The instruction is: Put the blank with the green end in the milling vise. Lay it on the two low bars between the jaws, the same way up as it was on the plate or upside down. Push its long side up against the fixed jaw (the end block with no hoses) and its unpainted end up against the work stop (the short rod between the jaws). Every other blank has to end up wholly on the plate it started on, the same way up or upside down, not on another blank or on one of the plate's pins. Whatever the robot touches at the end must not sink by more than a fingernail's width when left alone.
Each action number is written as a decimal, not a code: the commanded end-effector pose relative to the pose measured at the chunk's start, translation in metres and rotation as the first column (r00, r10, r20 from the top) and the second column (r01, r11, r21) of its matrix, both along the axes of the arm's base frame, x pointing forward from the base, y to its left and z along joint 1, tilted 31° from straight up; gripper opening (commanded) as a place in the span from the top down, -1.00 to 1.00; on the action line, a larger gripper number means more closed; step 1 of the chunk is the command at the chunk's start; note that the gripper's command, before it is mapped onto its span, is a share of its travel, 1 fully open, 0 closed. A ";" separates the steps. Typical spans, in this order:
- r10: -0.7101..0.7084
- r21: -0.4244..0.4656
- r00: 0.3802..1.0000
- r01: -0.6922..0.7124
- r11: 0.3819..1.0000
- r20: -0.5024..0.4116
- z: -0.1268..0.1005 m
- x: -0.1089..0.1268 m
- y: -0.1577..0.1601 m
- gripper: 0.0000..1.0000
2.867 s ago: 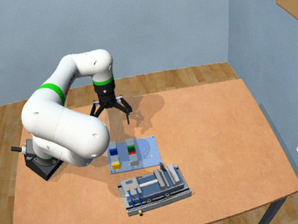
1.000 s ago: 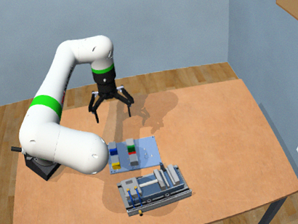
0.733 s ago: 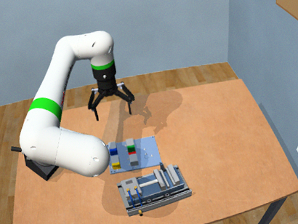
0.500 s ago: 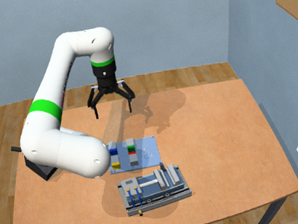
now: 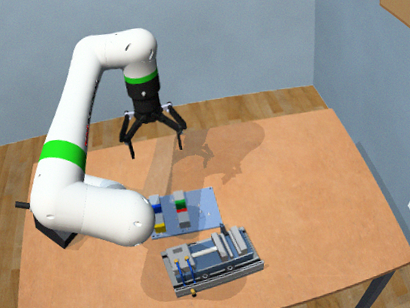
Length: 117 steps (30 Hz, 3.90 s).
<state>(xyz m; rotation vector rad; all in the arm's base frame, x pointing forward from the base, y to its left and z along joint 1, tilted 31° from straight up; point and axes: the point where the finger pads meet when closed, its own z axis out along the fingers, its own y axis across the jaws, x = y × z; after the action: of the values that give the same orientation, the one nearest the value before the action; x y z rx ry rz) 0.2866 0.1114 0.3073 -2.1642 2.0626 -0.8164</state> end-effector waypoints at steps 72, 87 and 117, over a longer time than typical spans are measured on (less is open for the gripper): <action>0.152 -0.065 0.987 -0.156 0.986 -0.060 -0.016 0.005 0.003 -1.00; 0.013 -0.004 1.000 -0.013 1.000 -0.005 -0.015 0.004 0.003 0.00; 0.013 -0.004 1.000 -0.013 1.000 -0.005 -0.015 0.004 0.002 0.00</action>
<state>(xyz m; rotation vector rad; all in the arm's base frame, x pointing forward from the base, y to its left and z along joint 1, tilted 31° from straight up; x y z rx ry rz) 0.2909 0.1135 0.2916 -2.1819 2.0494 -0.8160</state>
